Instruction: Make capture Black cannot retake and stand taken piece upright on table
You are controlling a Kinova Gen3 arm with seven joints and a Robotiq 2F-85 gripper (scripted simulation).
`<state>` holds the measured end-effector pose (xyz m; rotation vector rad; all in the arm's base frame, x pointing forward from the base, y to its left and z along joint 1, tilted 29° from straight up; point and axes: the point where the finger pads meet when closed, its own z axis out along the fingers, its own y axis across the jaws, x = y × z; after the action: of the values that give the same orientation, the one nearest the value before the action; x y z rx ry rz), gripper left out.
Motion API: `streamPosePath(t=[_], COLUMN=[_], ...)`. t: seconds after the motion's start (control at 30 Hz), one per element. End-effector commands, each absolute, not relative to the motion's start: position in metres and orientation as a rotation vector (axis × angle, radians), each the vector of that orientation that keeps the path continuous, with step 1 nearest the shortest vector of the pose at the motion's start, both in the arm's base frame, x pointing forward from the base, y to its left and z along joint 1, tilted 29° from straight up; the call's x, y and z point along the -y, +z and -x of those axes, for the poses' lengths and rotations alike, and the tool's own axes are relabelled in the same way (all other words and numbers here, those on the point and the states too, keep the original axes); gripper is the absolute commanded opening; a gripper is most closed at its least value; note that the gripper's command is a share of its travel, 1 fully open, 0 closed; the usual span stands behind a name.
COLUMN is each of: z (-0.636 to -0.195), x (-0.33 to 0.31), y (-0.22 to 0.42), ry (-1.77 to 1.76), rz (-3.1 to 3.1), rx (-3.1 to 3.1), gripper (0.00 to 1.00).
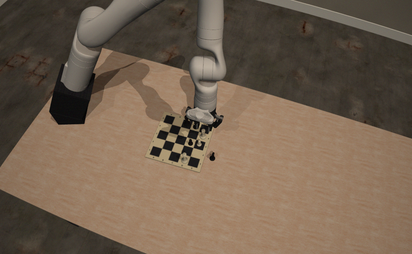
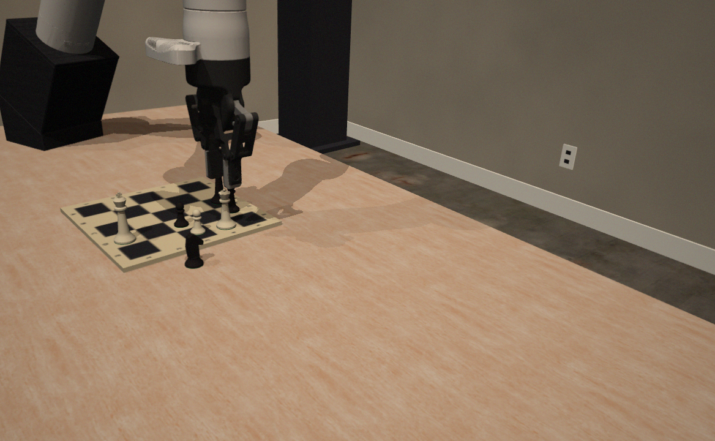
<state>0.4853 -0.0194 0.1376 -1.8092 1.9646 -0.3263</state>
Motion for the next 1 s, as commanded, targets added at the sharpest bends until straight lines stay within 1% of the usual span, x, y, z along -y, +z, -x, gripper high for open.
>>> streamPosePath(t=[0.0, 0.5, 0.97], z=[-0.485, -0.487, -0.498], x=[0.020, 0.019, 0.016], y=[0.138, 0.136, 0.115], ry=[-0.327, -0.327, -0.327], rz=[1.808, 1.808, 1.808], rx=[-1.964, -1.964, -1.964], gripper=[0.41, 0.41, 0.41])
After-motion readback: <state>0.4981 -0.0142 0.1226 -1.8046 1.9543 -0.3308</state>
